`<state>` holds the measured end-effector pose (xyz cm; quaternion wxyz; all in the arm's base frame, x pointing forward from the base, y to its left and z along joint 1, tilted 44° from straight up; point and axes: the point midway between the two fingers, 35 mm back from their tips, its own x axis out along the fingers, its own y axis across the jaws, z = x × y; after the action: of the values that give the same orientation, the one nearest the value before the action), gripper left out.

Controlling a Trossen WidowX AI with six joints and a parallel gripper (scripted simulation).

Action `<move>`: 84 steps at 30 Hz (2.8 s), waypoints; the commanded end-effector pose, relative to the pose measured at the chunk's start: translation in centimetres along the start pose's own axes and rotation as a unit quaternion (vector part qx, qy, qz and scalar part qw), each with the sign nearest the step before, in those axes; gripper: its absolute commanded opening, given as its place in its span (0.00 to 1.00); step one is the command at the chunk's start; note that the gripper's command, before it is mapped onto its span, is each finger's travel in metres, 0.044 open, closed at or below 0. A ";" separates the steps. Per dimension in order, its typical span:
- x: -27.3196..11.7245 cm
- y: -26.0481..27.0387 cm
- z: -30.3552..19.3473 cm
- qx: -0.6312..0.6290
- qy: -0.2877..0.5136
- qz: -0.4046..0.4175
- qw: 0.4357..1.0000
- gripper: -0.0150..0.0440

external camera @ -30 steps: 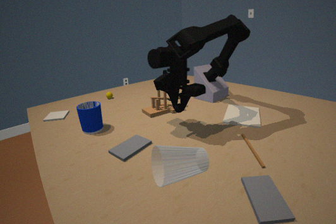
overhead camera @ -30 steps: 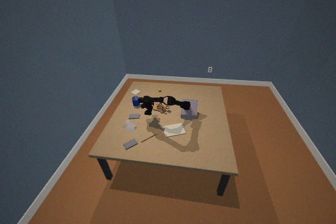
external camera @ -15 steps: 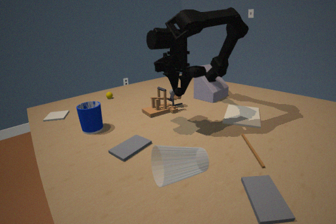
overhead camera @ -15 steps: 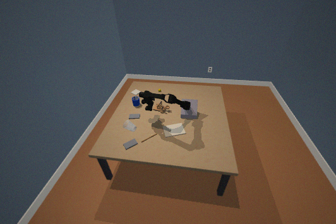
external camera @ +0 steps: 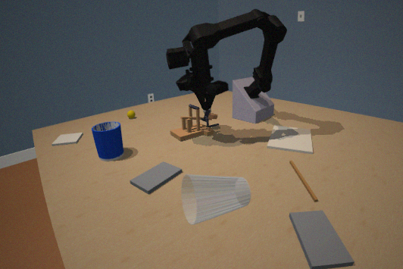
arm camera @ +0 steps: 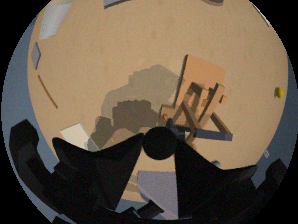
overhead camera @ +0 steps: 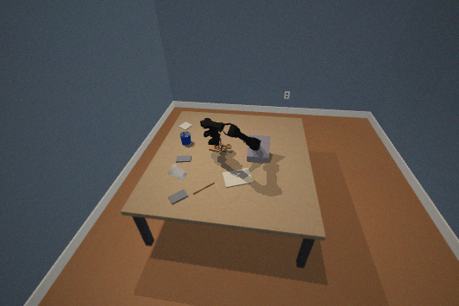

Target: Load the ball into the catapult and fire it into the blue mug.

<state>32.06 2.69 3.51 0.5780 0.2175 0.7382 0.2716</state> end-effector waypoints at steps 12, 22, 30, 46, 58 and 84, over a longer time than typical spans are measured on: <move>3.6 -6.5 -7.5 0.024 0.091 0.031 0.995 0.25; 5.1 -6.4 -7.3 0.023 0.091 0.031 0.995 0.25; 5.7 -6.4 -7.2 0.023 0.091 0.031 0.995 0.25; 5.9 -6.3 -7.0 0.020 0.088 0.028 0.996 0.43; -3.8 -7.1 -8.7 0.054 0.072 0.027 0.996 0.97; -11.7 -10.9 11.4 0.121 -0.265 -0.045 0.955 1.00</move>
<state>42.40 -10.77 2.17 0.7070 0.2973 0.6338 0.1002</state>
